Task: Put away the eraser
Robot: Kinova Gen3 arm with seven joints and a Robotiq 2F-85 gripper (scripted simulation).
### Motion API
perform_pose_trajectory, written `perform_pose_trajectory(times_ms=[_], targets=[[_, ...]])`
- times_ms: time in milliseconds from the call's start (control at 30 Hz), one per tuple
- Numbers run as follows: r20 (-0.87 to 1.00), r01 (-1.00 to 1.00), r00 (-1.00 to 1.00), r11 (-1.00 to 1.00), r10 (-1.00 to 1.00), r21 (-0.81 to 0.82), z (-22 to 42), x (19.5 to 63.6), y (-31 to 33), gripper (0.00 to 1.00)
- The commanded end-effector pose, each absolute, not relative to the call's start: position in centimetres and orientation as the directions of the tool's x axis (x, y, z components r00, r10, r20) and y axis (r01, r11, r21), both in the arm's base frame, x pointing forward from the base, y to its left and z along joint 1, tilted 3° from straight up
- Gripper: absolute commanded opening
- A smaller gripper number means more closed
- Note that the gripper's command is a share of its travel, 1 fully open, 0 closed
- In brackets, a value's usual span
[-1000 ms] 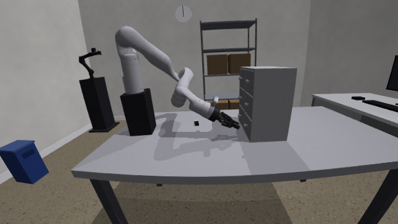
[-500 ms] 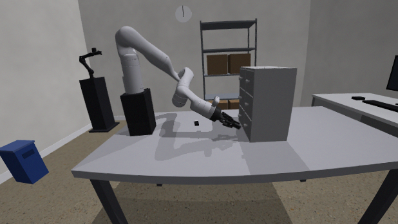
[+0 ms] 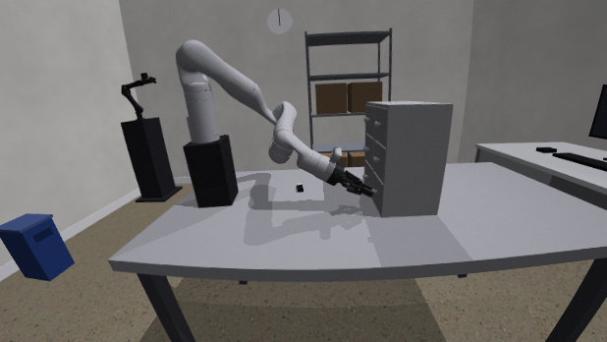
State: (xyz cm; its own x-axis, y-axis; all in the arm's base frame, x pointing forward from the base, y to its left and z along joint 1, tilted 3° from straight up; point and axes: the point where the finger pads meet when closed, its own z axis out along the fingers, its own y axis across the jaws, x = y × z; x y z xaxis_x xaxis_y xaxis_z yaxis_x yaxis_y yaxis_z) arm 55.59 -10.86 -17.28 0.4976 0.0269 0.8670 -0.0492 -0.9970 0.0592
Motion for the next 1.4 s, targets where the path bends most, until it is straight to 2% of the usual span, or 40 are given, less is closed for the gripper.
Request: perform_pose_trajectory(times_ms=[0,1067,1100,1367], targets=[[0.869,-0.05,0.494,-0.997,0.024,0.057,-17.14,56.05,-10.87,0.33],[0.869,-0.05,0.494,-0.997,0.024,0.057,-17.14,56.52,-10.89,0.33],[0.869,-0.05,0.494,-0.997,0.024,0.057,-17.14,56.52,-10.89,0.13],[0.869,-0.05,0.494,-0.997,0.024,0.057,-17.14,56.52,-10.89,0.13]])
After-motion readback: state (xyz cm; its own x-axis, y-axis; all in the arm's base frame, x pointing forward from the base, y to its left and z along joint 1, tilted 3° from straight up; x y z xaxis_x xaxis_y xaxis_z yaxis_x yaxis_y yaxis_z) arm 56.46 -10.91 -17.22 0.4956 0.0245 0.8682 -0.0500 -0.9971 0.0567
